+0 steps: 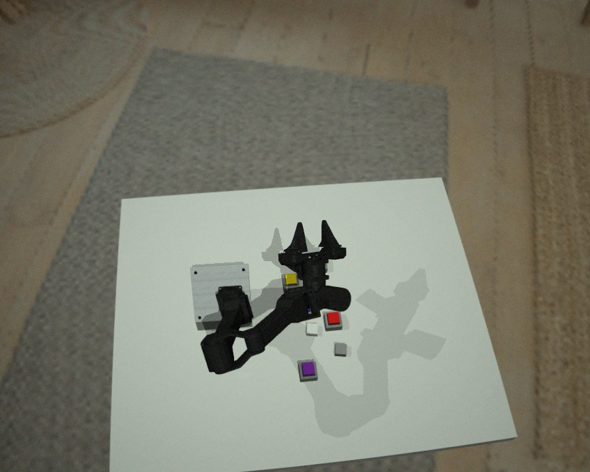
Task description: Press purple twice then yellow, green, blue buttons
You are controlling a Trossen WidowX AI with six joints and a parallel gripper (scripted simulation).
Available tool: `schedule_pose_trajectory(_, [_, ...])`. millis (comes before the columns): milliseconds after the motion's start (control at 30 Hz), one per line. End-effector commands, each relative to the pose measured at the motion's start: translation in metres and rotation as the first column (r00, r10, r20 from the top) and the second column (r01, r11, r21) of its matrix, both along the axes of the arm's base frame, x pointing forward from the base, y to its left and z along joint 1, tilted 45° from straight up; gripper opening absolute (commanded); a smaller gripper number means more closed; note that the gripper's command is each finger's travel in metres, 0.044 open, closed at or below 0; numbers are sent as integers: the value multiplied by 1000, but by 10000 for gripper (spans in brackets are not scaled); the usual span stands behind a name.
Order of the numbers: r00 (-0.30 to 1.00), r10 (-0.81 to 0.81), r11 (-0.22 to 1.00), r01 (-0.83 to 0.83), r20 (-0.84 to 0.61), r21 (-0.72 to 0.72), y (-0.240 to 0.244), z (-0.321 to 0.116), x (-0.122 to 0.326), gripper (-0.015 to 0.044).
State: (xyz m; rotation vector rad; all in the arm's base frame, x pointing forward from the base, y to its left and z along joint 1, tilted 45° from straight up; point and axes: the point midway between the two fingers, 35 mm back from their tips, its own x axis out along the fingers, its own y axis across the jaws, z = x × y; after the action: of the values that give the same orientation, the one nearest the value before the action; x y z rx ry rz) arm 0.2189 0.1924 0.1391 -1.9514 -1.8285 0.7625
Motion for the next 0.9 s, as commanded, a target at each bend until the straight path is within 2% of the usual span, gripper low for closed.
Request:
schedule_pose_trajectory(0, [1000,-13,1000,13,-19,-7,0,-1,2,400])
schedule_pose_trajectory(67, [978,-121,992,112,-169,-65,-4,-6,15,400])
schedule_pose_trajectory(167, [801,-385,922,315,-457,-224,-19,-20,42,400])
schedule_pose_trajectory(267, [478,-609,786,470,-633,-401,-42,-33,62,400])
schedule_pose_trajectory(400, [-65,-738,522,575,-672,-630,-81,-48,76,400])
schedule_pose_trajectory(467, [-332,-708,367,581,-623,-726,-103,-53,78,400])
schedule_pose_trajectory(567, [-664,-549,122,537,-507,-835,-139,-55,73,400])
schedule_pose_trajectory(700, [-816,-388,-35,479,-429,-877,-164,-53,67,400])
schedule_pose_trajectory(867, [-923,-150,-222,380,-353,-898,-194,-47,54,400])
